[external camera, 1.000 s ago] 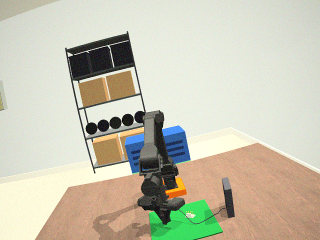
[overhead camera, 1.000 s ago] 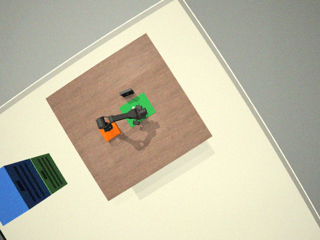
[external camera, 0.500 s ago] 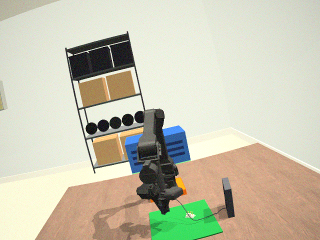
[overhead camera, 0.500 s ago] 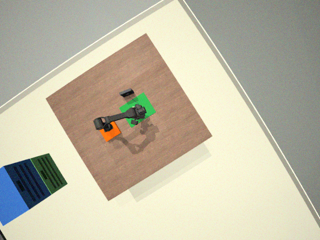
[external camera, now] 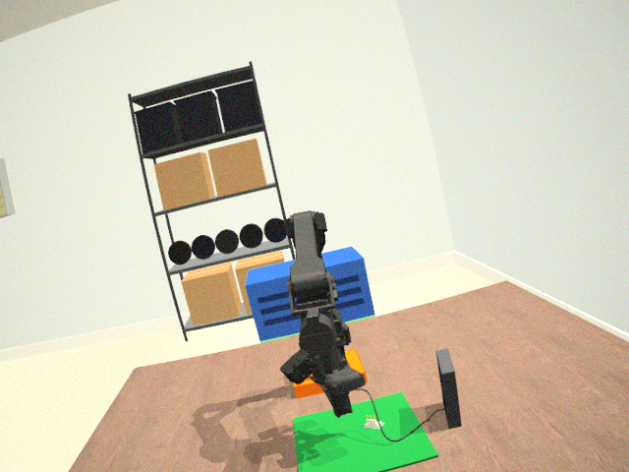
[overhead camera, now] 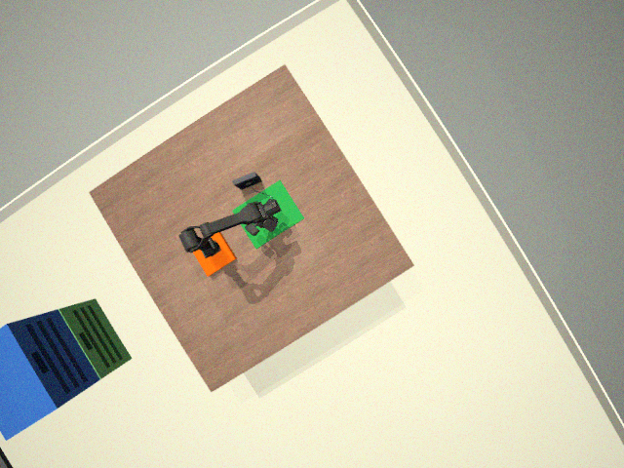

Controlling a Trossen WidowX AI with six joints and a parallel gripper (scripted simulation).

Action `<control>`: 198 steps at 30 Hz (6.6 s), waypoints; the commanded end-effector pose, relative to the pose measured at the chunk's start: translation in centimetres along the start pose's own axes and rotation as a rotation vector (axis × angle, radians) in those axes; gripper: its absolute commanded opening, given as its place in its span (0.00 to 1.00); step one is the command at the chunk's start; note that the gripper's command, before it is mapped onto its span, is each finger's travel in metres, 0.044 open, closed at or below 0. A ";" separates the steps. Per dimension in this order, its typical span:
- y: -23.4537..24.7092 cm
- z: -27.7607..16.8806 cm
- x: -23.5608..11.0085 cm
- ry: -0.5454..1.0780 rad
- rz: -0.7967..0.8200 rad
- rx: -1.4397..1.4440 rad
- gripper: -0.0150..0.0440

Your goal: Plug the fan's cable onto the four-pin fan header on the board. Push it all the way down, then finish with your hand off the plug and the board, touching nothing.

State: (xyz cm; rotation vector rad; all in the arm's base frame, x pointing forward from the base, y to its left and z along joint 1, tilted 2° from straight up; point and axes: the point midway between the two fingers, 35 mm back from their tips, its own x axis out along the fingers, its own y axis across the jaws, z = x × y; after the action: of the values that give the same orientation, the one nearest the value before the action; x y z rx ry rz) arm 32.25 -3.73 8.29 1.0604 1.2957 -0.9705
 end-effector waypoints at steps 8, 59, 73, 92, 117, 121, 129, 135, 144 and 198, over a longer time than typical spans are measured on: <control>0.3 -2.7 0.1 -0.001 -0.002 0.407 0.25; -0.3 -5.8 0.0 0.001 -0.003 0.943 0.25; -0.3 -5.8 2.2 0.001 -0.003 0.941 0.25; 0.0 -5.7 2.2 0.001 -0.003 0.939 0.25; -0.3 -5.8 2.2 0.001 -0.003 0.942 0.25; -0.3 -5.8 2.2 0.001 -0.003 0.942 0.25; -0.3 -5.8 2.4 0.001 -0.003 0.942 0.25; -0.2 -5.8 2.5 0.001 -0.003 0.943 0.25; -0.2 -5.8 2.7 0.001 -0.003 0.943 0.25; -0.2 -5.9 4.4 0.006 -0.006 0.942 0.61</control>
State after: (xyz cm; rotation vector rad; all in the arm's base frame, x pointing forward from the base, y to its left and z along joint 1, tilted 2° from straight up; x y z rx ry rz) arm 30.77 2.02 4.00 1.7508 0.8154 -1.6452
